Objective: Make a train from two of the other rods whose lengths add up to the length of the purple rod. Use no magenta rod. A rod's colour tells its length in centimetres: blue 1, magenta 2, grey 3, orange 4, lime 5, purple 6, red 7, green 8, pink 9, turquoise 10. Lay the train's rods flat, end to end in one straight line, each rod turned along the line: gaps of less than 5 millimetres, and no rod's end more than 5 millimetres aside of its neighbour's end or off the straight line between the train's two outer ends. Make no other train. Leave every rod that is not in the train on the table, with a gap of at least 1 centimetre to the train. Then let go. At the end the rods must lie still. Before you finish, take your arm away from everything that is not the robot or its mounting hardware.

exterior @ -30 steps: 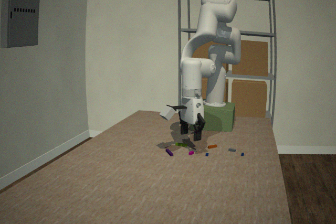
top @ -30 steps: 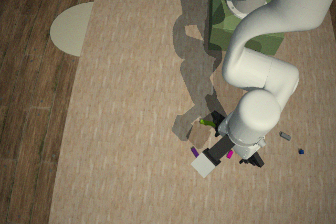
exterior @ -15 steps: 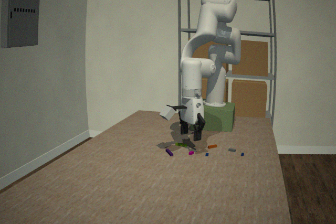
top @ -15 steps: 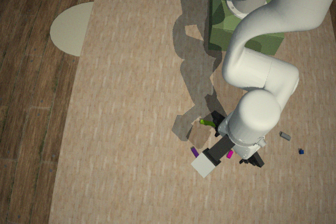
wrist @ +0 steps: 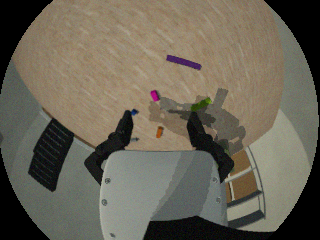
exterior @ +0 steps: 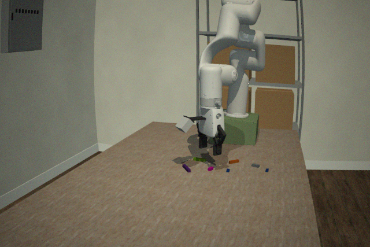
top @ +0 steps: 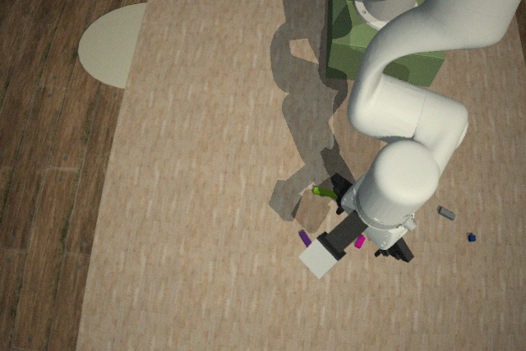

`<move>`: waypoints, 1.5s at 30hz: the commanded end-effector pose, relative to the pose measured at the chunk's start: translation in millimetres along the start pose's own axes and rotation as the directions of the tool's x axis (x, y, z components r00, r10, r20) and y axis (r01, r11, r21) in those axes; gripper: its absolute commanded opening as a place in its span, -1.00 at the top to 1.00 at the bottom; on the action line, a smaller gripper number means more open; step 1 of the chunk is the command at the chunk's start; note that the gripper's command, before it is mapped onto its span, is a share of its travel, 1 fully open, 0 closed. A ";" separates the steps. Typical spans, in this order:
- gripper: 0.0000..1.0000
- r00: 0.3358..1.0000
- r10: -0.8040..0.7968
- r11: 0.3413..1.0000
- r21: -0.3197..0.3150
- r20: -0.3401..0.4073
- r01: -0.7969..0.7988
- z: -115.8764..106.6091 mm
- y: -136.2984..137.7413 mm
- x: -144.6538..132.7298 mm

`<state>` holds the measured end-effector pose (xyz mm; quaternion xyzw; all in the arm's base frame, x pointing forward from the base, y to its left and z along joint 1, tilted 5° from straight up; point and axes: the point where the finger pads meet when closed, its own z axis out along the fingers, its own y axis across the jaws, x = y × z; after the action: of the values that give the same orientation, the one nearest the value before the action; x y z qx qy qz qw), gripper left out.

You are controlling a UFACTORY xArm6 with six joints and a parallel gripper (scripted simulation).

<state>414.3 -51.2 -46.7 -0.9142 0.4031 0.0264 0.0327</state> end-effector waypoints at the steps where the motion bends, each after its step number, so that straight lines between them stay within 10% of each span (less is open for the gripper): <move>1: -1.00 1.000 0.000 1.000 0.002 -0.003 0.000 -1.2 -1.0 1.2; 32: -1.00 0.964 0.267 0.964 0.003 -0.003 -0.267 -1.9 -13.2 -7.1; 45: -1.00 0.752 0.659 0.752 0.004 -0.003 -0.659 -3.0 -32.8 -22.0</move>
<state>421.0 -19.6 -42.8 -0.7580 0.6502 0.0375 0.0355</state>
